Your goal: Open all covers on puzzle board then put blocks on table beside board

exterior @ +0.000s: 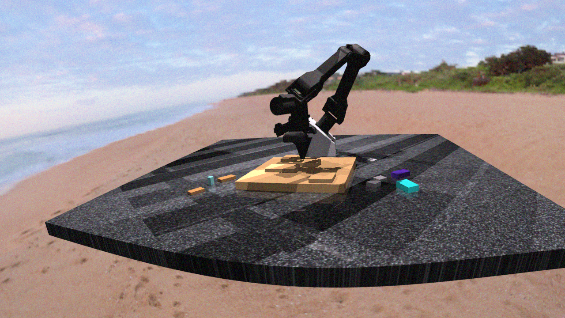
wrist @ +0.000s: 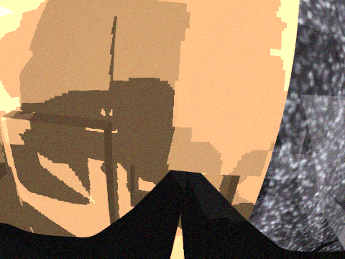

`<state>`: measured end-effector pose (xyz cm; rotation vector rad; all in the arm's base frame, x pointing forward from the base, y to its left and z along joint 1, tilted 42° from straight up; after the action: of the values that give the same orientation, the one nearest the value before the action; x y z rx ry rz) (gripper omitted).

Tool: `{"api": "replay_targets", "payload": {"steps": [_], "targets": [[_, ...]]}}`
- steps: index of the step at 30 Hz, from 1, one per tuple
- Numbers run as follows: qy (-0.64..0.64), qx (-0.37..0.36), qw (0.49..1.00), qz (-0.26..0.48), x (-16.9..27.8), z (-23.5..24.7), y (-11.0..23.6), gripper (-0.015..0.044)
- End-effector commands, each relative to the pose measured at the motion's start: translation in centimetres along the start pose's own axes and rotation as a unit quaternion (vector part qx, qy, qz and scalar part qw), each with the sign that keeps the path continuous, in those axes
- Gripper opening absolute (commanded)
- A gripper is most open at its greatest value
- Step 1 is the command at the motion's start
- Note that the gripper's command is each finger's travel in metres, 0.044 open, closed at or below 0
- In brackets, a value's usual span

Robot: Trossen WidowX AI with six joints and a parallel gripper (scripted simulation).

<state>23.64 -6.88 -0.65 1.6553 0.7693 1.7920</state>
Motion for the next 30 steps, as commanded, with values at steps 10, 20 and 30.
{"api": "replay_targets", "payload": {"steps": [10,20,30], "targets": [[0.006,-0.002,1.0,-0.004,-1.3,-0.1,0.1,0.0],[0.006,-0.002,1.0,-0.004,-2.3,-0.4,0.1,0.0],[0.006,-0.001,1.0,-0.003,-3.2,-0.7,0.0,0.0]]}}
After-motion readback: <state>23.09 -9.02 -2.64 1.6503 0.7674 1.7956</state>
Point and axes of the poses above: the point midway between the two fingers, 35 mm back from their tips, its own y axis back along the fingers, its own z axis across the jaws, x = y × z, the point moved 7 cm from there along y, back along the fingers, and after that the axes turned 13 degrees about y, right-handed, at the moved point
